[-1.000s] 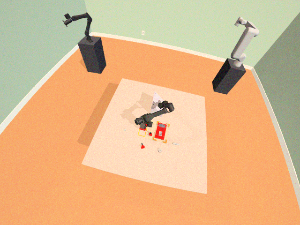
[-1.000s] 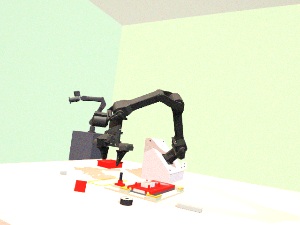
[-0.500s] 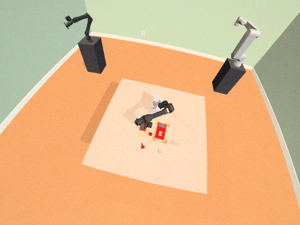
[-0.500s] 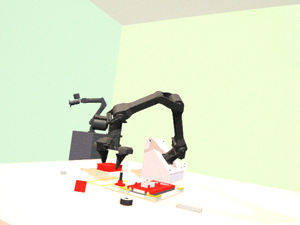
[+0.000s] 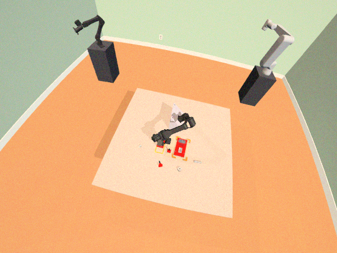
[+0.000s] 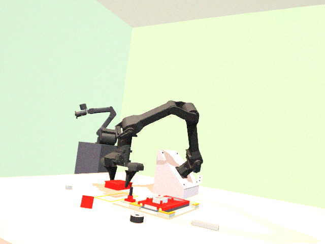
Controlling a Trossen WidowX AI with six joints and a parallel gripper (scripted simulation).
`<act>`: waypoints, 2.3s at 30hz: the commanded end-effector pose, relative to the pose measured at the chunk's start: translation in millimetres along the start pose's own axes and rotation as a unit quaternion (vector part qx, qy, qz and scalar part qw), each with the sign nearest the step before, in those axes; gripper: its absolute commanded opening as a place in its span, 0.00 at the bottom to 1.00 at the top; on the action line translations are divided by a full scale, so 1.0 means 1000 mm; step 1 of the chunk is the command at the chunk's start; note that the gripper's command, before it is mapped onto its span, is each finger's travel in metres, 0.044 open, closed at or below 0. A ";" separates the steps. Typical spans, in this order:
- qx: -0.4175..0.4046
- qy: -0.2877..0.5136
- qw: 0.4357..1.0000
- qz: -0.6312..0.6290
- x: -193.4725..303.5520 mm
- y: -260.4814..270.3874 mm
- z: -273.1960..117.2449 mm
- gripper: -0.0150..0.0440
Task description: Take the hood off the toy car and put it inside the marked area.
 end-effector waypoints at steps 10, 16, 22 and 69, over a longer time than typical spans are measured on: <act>-0.003 0.000 1.000 0.003 0.002 0.001 0.013 0.25; -0.003 0.000 1.000 0.003 0.002 0.001 0.016 0.25; -0.003 0.000 1.000 0.003 0.002 0.001 0.018 0.25; -0.002 0.001 1.000 0.001 0.002 0.001 0.034 0.70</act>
Point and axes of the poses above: the point midway between the two fingers, 35 mm back from their tips, its own z axis out along the fingers, its own y axis across the jaws, x = y × z, the point moved 1 cm from there along -z, back along the fingers, and after that the axes turned 2 degrees about -z, right-handed, at the moved point
